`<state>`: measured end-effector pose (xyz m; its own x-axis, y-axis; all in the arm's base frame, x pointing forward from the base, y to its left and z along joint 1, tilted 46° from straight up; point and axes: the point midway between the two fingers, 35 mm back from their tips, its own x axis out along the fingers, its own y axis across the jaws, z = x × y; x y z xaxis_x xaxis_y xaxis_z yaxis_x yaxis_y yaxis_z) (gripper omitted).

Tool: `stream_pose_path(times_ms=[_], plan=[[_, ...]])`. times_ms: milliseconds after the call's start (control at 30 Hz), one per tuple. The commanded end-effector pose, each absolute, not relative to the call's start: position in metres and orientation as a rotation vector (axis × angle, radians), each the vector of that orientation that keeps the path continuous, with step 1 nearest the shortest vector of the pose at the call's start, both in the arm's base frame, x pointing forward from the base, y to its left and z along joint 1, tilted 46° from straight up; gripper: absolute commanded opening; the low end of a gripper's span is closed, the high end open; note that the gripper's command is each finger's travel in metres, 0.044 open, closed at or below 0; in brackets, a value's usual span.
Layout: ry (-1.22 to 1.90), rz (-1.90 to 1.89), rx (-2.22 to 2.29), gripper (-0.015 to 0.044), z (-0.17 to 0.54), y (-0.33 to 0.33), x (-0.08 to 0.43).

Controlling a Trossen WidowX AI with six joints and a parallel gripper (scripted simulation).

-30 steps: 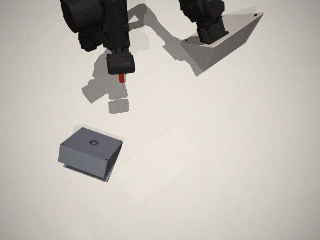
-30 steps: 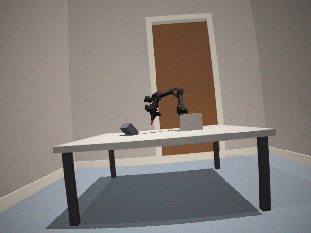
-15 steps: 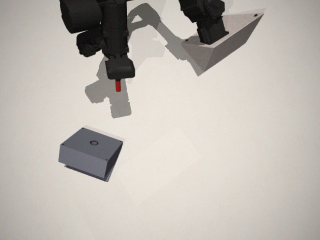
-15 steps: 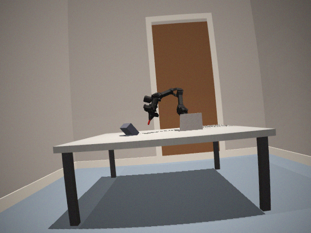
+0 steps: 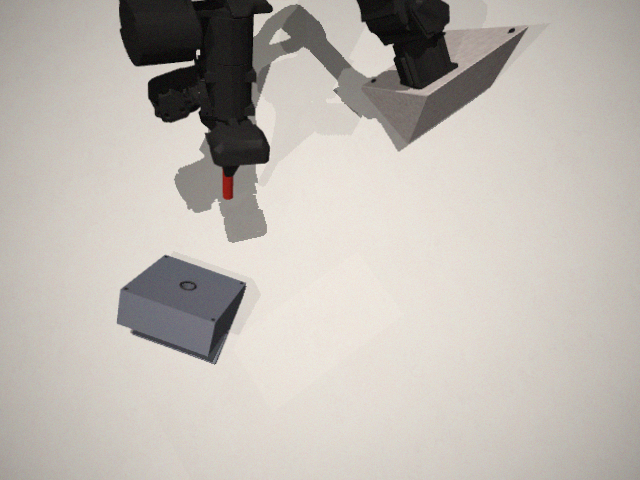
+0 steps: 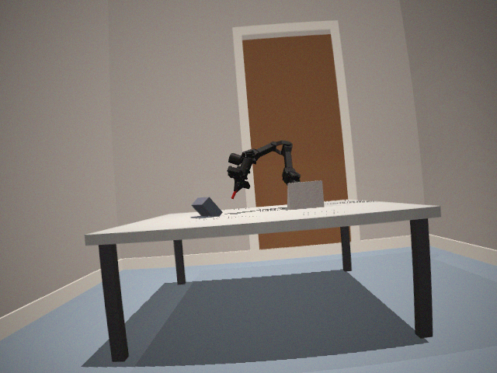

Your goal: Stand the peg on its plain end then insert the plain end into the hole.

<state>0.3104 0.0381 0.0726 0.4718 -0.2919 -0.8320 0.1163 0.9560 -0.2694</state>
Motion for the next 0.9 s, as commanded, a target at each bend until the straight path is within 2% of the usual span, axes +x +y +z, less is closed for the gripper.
stream_pose_path(times_ms=[0,867], plan=[[1.038,-0.213,-0.192,0.0000,0.070,0.042,0.315],[0.924,-0.043,-0.237,0.0000,0.067,0.063,0.339]])
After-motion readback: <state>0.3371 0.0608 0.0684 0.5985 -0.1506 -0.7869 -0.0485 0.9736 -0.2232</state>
